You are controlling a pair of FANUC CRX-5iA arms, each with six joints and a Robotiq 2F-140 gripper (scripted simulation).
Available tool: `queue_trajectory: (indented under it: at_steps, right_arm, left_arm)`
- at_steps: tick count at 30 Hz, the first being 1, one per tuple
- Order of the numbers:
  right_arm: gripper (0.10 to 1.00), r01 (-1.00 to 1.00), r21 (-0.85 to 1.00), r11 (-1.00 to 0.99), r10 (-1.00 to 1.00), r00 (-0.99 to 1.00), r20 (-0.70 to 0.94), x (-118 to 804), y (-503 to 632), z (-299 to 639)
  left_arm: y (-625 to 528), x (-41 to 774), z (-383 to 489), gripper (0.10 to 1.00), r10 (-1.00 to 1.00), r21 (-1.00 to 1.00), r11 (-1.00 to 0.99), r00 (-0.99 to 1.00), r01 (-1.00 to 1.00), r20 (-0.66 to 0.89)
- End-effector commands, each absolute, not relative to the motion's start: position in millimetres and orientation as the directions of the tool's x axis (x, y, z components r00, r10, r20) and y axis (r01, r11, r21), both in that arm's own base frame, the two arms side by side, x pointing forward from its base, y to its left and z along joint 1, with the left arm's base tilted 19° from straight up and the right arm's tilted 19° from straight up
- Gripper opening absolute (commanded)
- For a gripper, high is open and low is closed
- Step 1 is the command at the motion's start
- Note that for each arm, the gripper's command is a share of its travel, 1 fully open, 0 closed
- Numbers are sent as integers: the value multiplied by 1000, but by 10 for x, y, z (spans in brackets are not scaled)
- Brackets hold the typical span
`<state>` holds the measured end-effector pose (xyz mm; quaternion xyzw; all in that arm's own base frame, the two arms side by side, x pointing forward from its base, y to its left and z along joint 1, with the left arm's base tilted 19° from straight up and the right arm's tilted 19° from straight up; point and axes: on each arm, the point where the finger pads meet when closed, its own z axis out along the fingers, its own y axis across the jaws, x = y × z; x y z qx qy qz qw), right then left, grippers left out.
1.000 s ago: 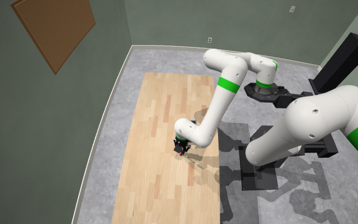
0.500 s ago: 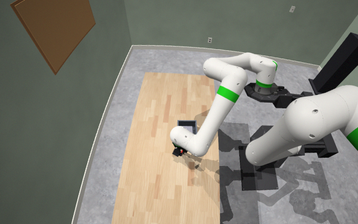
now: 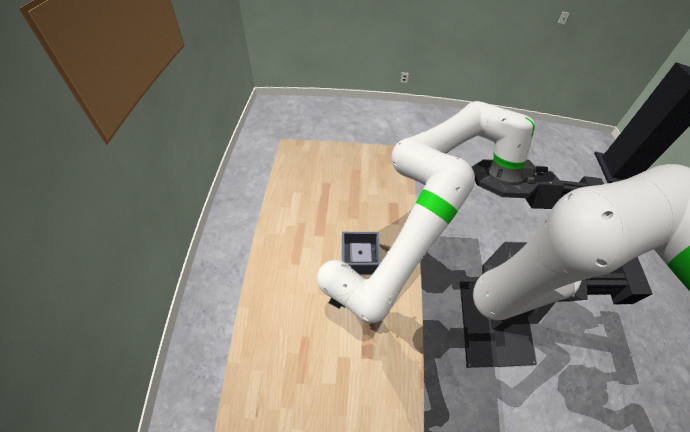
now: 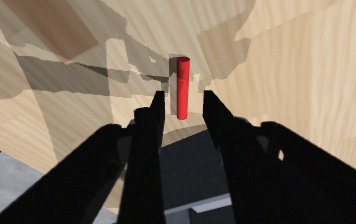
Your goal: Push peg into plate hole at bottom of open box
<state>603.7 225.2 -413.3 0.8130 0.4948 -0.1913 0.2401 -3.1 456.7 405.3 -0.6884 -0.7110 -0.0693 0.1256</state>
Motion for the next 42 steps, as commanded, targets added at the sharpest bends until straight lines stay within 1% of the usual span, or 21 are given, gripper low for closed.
queue_trajectory:
  at_steps: [1,40,41,42]
  right_arm:
    - [327,896,198,-398,702,436,-563,6054,2264,-4125]
    - [327,896,198,-398,702,436,-563,6082,2137,-4507]
    - [99,896,198,-398,702,436,-563,6082,2137,-4507]
    - [99,896,198,-398,702,436,-563,6082,2137,-4507]
  left_arm:
    - [4567,-30,4062,1000,961,-74,43,-20,996,276]
    - [4567,-30,4062,1000,961,-74,43,-20,996,276]
    - [4567,-30,4062,1000,961,-74,43,-20,996,276]
    - [4567,-30,4062,1000,961,-74,43,-20,996,276]
